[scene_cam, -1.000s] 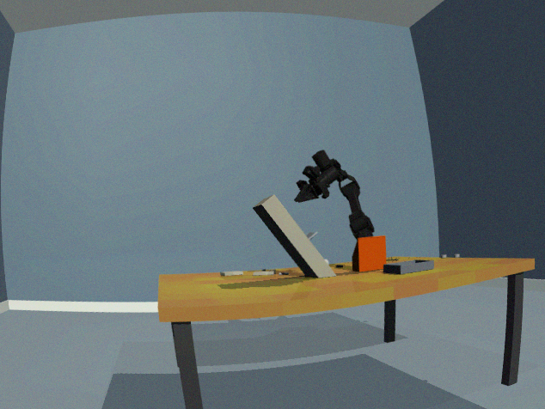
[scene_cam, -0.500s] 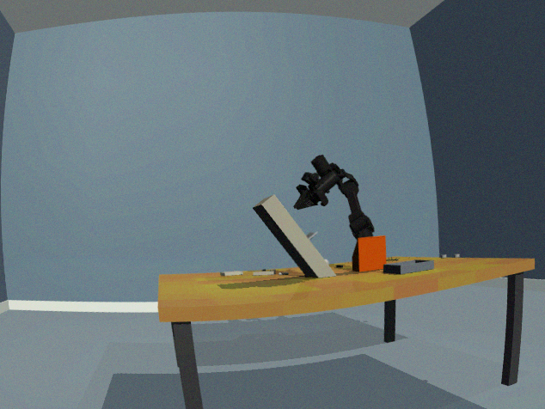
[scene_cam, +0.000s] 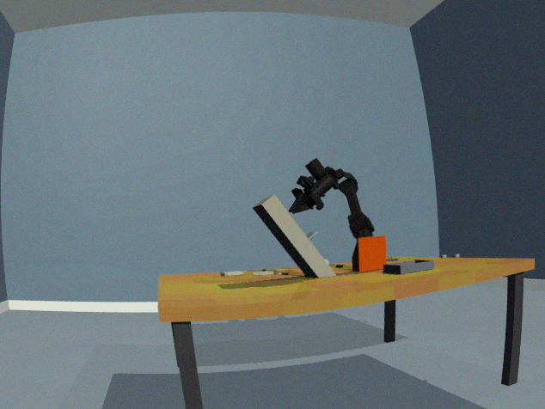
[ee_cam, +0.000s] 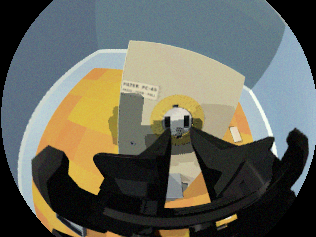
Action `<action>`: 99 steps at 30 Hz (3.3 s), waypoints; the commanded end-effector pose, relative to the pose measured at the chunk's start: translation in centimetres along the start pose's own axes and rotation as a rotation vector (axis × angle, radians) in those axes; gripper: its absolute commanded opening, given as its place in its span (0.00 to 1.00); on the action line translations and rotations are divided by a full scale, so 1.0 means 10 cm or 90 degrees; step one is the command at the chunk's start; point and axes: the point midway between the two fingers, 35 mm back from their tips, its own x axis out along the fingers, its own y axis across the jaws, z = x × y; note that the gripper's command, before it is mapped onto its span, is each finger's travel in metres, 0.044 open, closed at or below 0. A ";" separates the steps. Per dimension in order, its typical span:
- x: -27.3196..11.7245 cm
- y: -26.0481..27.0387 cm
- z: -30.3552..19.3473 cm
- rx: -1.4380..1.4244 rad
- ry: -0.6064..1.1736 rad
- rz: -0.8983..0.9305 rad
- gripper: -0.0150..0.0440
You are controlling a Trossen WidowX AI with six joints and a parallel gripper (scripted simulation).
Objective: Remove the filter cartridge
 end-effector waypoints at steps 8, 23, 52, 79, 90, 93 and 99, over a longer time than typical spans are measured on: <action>0.18 0.00 -0.02 -0.005 -0.001 0.000 0.44; 0.25 0.00 -0.03 -0.006 -0.002 -0.002 0.44; 0.28 -0.01 -0.01 -0.006 -0.003 -0.002 0.44; 0.32 -0.01 -0.02 -0.006 -0.003 -0.003 0.44; 0.40 -0.01 -0.02 -0.006 -0.003 -0.003 0.44; 0.41 -0.01 -0.02 -0.006 -0.003 -0.003 0.44; 0.43 -0.01 -0.02 -0.006 -0.003 -0.003 0.44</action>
